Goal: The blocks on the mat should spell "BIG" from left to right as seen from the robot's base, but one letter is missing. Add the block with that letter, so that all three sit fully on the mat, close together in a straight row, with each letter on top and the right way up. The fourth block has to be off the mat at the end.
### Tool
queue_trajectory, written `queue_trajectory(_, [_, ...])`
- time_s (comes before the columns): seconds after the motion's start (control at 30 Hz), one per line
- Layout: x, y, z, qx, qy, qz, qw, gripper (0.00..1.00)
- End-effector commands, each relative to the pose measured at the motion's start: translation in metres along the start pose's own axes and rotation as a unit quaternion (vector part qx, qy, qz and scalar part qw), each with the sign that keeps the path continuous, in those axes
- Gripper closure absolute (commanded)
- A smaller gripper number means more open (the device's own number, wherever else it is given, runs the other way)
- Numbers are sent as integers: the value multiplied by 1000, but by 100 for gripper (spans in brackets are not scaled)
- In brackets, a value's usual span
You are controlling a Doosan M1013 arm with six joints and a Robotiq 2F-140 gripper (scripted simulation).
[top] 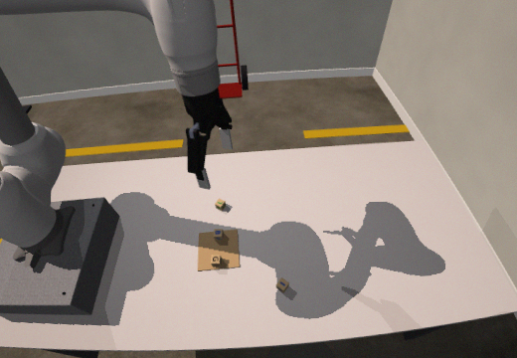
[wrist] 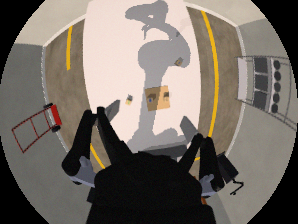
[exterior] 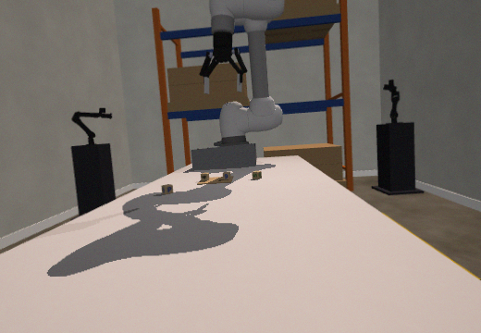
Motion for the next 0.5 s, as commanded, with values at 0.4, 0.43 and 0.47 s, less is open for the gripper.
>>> queue_trajectory(0.4, [93, 1, 4, 201, 34, 45, 978, 0])
queue_trajectory(0.43, [96, 1, 4, 208, 36, 46, 976, 0])
queue_trajectory(0.47, [96, 1, 4, 208, 36, 46, 976, 0])
Point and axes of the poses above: the point where the finger pads meet when closed, its own x axis out along the fingers, its own y axis across the jaws, z = x × y, the point moved 2 cm from there along -x, back along the fingers, and after that the axes turned 15 degrees about x, right-handed, at the moved point
